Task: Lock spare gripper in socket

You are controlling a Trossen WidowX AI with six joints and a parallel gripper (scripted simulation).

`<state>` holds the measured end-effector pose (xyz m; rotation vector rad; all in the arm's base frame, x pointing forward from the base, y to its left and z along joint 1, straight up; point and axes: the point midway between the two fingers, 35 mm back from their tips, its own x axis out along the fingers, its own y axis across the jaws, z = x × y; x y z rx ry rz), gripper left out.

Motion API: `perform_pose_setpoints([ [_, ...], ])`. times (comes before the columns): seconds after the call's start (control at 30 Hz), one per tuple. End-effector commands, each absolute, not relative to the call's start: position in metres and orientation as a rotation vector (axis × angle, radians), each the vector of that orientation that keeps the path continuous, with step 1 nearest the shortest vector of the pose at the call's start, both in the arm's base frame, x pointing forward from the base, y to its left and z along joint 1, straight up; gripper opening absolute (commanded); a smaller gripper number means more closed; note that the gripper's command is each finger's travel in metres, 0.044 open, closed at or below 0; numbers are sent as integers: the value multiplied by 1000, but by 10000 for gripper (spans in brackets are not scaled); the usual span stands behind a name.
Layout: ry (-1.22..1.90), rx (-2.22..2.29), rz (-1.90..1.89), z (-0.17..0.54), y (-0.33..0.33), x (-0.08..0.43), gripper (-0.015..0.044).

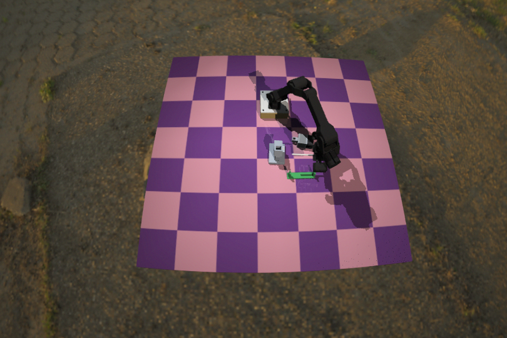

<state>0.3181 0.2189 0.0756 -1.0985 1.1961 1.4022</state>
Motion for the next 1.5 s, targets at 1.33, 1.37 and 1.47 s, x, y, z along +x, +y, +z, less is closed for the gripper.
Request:
perform_pose_setpoints([
  [1.33,1172,-1135,1441,60,257,369,0],
  [1.37,1172,-1135,1441,58,258,369,0],
  [1.47,1169,-1136,1440,53,258,370,0],
])
